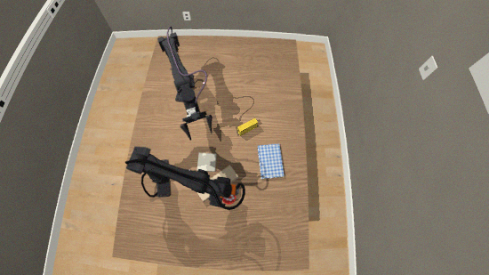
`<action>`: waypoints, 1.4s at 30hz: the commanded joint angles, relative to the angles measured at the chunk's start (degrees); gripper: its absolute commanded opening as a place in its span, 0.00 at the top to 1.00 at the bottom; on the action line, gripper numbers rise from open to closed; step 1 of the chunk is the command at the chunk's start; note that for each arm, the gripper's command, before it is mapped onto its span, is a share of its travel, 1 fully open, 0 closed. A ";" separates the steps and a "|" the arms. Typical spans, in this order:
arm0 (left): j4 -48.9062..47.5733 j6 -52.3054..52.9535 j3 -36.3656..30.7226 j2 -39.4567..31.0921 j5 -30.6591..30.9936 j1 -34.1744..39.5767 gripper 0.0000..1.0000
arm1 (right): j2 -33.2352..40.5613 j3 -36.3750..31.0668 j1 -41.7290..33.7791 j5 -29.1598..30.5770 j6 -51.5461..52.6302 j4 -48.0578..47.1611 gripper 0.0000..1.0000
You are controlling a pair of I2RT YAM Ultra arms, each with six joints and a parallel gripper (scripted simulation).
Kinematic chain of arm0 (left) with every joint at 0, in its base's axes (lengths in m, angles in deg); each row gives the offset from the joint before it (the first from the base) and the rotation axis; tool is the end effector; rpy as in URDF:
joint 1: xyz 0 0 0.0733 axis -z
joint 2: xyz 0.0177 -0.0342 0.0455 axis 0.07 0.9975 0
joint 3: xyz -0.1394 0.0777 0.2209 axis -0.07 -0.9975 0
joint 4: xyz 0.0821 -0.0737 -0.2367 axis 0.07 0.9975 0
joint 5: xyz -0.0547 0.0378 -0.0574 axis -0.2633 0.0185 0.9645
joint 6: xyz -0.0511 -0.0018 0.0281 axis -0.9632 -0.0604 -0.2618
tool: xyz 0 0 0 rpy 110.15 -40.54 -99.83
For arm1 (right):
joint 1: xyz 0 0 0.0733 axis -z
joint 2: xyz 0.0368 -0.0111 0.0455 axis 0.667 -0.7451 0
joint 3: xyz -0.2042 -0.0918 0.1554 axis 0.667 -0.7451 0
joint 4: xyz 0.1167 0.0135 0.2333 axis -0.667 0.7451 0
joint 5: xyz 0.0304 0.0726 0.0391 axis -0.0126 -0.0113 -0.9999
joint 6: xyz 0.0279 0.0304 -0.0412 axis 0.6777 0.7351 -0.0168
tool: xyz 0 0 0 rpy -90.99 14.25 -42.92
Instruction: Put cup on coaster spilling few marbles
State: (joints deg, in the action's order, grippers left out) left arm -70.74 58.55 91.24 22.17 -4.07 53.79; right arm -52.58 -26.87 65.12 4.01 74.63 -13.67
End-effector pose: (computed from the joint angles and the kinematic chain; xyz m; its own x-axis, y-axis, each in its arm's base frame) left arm 0.1712 -0.2745 0.3272 -0.0868 0.4272 -0.9000 0.8965 0.4274 0.1164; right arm 0.2809 -0.1186 0.2278 -0.8519 0.3436 -0.3952 0.3679 0.9297 0.0153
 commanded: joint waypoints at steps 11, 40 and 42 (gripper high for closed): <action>1.05 -0.36 1.24 0.29 0.37 -0.10 0.00 | -19.70 26.01 0.16 1.54 -12.81 27.54 0.05; 1.05 -0.36 1.24 0.29 0.37 -0.10 0.00 | -24.17 24.46 0.74 1.48 -13.26 23.35 0.05; 1.05 -0.36 1.24 0.29 0.37 -0.10 0.00 | -24.32 23.78 0.74 1.48 -13.26 22.53 0.05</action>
State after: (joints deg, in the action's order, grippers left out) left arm -70.74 58.55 91.24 22.17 -4.07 53.79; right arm -76.21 -2.13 65.34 5.22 61.95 11.46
